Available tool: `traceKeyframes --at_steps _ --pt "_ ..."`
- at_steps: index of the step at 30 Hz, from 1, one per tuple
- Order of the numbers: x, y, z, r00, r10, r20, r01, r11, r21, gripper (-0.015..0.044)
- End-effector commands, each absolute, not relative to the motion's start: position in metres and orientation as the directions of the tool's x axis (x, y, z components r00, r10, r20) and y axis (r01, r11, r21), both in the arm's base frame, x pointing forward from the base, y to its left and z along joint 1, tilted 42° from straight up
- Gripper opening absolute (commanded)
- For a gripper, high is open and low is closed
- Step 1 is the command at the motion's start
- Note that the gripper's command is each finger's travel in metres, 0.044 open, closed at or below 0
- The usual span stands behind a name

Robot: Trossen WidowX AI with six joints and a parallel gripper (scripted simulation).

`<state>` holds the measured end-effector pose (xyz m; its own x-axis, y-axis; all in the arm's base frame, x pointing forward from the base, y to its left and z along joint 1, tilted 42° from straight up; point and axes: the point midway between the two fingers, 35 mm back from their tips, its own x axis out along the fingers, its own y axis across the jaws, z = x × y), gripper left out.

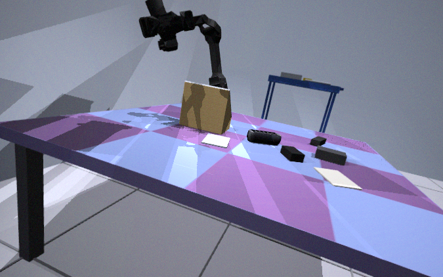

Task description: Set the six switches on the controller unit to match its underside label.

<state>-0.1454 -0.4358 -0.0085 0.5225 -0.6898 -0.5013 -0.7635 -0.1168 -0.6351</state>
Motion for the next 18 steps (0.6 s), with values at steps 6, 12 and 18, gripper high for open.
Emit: traceKeyframes --at_steps 6,12,18 --pt "-0.132 -0.439 -0.011 0.547 -0.665 -0.508 -0.762 -0.146 -0.63 0.0242" --pt "-0.054 -0.446 -0.024 0.671 -0.507 -0.542 -0.729 -0.316 -0.607 0.0085" --pt "0.041 -0.437 -0.042 0.76 -0.266 -0.593 -0.635 -0.497 -0.591 0.0"
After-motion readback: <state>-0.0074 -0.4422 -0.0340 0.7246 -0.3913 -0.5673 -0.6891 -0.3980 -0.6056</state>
